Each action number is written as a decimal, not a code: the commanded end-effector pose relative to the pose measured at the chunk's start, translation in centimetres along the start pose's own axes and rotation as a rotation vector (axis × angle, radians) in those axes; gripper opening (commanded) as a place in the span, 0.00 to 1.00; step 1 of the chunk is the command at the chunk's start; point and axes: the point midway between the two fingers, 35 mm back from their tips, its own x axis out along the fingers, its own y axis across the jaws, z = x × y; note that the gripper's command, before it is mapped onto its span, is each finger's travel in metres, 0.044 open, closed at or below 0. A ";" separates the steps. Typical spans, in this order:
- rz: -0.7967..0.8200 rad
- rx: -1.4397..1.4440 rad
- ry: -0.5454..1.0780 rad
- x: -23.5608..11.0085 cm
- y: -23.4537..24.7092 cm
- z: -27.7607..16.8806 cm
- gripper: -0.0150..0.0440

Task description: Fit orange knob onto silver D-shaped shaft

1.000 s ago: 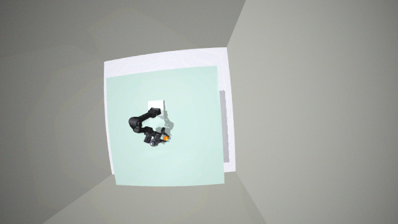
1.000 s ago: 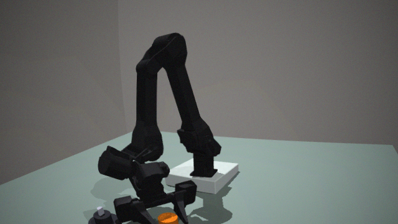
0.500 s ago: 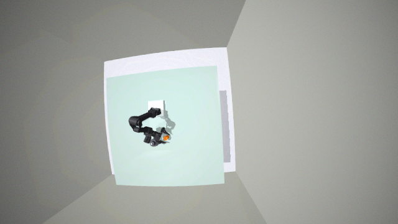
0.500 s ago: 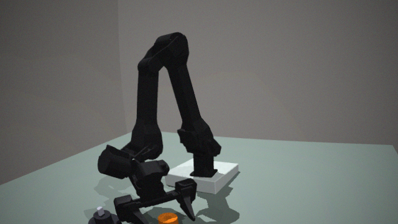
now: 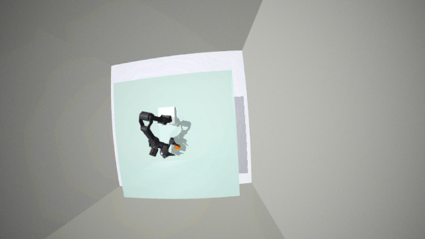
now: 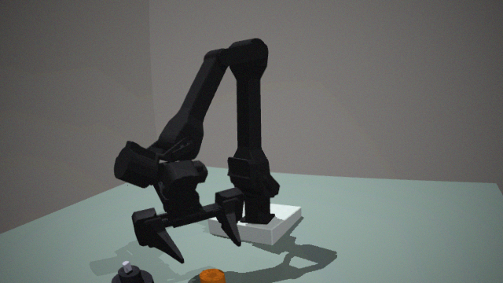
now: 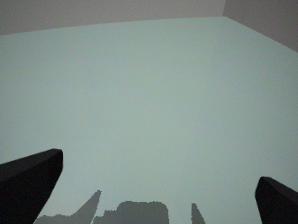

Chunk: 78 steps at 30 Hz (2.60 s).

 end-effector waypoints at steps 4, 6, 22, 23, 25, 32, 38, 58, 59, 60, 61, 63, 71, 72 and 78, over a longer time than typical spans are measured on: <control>0.008 0.094 0.418 2.0 -1.1 0.2 1.00; 0.009 0.101 0.575 2.1 -1.0 0.3 1.00; -0.013 -0.020 1.171 -0.7 0.5 3.1 1.00; -0.013 -0.020 1.171 -0.7 0.5 3.1 1.00; -0.013 -0.020 1.171 -0.7 0.5 3.1 1.00; -0.013 -0.020 1.171 -0.7 0.5 3.1 1.00; -0.053 0.039 1.170 -0.7 0.5 3.1 1.00; -1.057 1.567 0.800 -0.7 0.5 3.1 1.00; -1.086 1.612 0.778 -0.7 0.5 3.1 1.00; -1.115 1.656 0.755 -0.7 0.5 3.1 1.00; -1.141 1.697 0.732 -0.7 0.5 3.1 1.00; -1.156 1.719 0.720 -0.7 0.5 3.1 1.00; -1.156 1.719 0.720 -0.7 0.5 3.1 1.00; -1.156 1.719 0.720 -0.7 0.5 3.1 1.00; -1.156 1.719 0.720 -0.7 0.5 3.1 1.00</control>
